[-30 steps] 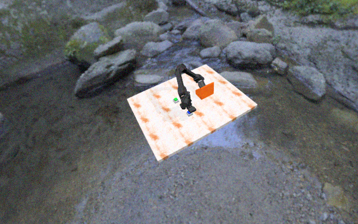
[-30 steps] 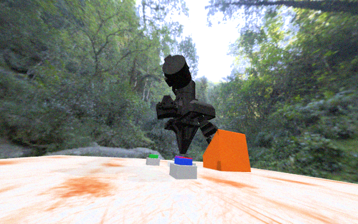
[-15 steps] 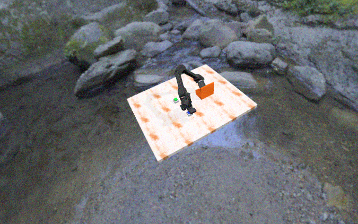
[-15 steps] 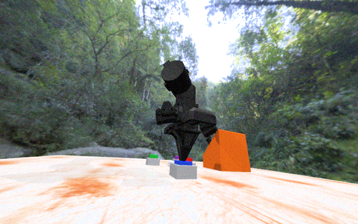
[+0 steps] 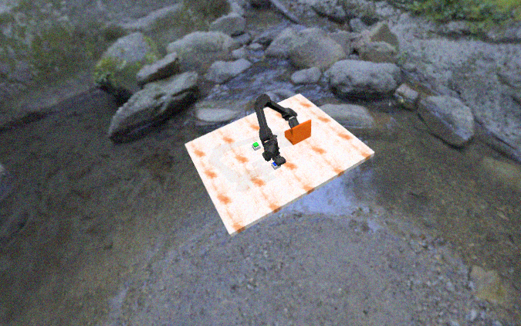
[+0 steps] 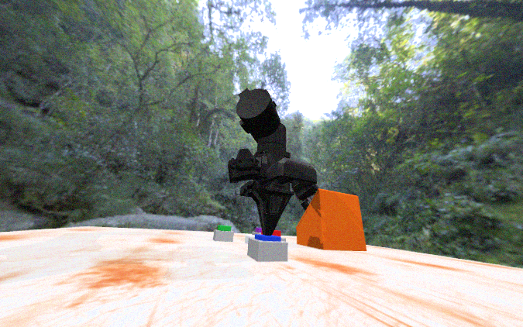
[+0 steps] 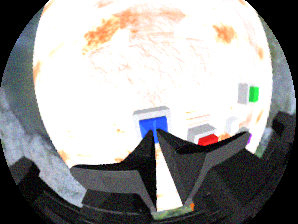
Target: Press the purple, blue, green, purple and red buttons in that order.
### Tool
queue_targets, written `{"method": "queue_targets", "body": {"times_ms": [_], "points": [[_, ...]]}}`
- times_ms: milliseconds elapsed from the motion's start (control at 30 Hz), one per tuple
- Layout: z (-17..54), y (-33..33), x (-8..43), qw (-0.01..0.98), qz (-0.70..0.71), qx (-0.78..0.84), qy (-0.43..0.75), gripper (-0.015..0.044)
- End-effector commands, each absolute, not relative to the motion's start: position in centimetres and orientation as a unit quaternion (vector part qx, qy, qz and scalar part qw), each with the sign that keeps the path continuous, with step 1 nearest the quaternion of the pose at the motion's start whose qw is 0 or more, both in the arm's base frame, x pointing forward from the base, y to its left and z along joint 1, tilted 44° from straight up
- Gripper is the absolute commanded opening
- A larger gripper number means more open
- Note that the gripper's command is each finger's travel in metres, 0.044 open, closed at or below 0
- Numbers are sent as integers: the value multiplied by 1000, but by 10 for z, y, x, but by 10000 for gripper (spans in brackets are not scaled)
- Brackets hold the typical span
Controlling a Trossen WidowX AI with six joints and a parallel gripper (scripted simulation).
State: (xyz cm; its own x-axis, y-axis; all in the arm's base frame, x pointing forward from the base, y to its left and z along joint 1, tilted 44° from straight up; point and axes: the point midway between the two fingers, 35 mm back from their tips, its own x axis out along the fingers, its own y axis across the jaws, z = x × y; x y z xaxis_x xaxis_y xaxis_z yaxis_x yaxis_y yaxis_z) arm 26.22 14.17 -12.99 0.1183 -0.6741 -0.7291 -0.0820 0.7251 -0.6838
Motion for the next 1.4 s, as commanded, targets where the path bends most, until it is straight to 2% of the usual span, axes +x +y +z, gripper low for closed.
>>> {"method": "queue_targets", "body": {"times_ms": [0, 233, 400, 600, 867, 1067, 1367], "points": [[-115, 157, 260, 684, -216, -301, 628, 20], [-105, 165, 258, 684, -215, -302, 628, 20], [-64, 204, 251, 684, -215, -302, 629, 20], [-60, 204, 252, 684, -214, -301, 629, 20], [32, 122, 296, 685, -207, -299, 631, 20], [95, 44, 298, 682, -217, -305, 628, 20], [83, 24, 302, 682, -218, -305, 628, 20]]}}
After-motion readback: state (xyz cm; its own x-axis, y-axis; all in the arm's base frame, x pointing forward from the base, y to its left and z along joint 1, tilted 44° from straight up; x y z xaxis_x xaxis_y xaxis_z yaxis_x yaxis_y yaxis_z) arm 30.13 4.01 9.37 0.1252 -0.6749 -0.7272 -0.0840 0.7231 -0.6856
